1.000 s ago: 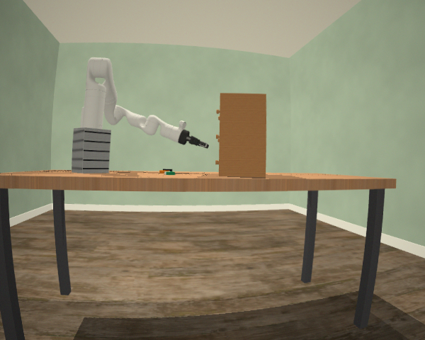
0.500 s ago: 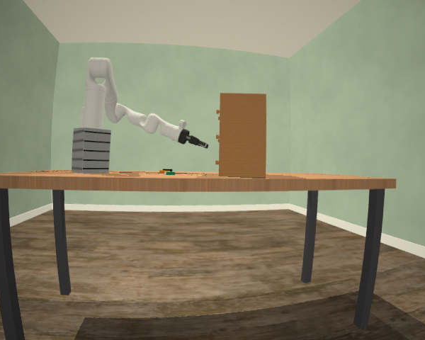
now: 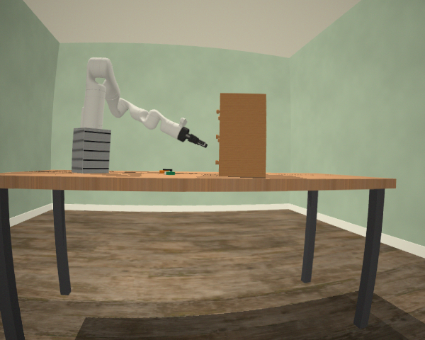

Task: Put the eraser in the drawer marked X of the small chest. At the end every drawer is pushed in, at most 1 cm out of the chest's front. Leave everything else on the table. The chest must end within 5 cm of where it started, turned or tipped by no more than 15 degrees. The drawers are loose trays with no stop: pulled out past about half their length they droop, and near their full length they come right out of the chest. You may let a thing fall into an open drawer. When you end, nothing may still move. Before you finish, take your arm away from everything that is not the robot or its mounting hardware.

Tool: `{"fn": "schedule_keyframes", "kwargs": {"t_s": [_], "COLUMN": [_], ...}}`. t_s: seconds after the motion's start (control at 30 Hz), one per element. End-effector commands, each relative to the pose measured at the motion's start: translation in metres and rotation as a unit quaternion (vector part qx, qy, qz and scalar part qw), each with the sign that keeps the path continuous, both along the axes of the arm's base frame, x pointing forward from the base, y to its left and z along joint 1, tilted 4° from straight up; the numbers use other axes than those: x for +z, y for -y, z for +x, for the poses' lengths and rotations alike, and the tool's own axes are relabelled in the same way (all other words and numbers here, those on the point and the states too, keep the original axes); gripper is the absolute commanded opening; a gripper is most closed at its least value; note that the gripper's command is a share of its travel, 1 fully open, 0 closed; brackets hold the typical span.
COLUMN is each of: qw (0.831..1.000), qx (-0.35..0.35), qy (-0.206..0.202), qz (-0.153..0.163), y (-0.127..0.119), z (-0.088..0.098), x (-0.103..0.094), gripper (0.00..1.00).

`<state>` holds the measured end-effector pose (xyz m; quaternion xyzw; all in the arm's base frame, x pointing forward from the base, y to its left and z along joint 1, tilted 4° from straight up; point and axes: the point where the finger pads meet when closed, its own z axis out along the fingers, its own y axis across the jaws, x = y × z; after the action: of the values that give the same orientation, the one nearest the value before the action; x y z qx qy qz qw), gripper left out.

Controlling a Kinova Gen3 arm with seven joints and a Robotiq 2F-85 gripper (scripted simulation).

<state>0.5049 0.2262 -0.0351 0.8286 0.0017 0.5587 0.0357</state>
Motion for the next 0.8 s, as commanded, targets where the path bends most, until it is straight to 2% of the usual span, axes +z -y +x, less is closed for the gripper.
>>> {"fn": "schedule_keyframes", "kwargs": {"t_s": [0.0, 0.23, 0.77], "qw": [1.0, 0.999, 0.993], "qx": [-0.006, -0.008, -0.012], "qy": [-0.009, -0.032, -0.117], "qz": [0.011, 0.012, 0.015], "y": [-0.001, -0.001, -0.002], "z": [0.0, -0.003, -0.015], "x": [0.006, 0.01, 0.023], "gripper": [1.0, 1.0, 1.0]}}
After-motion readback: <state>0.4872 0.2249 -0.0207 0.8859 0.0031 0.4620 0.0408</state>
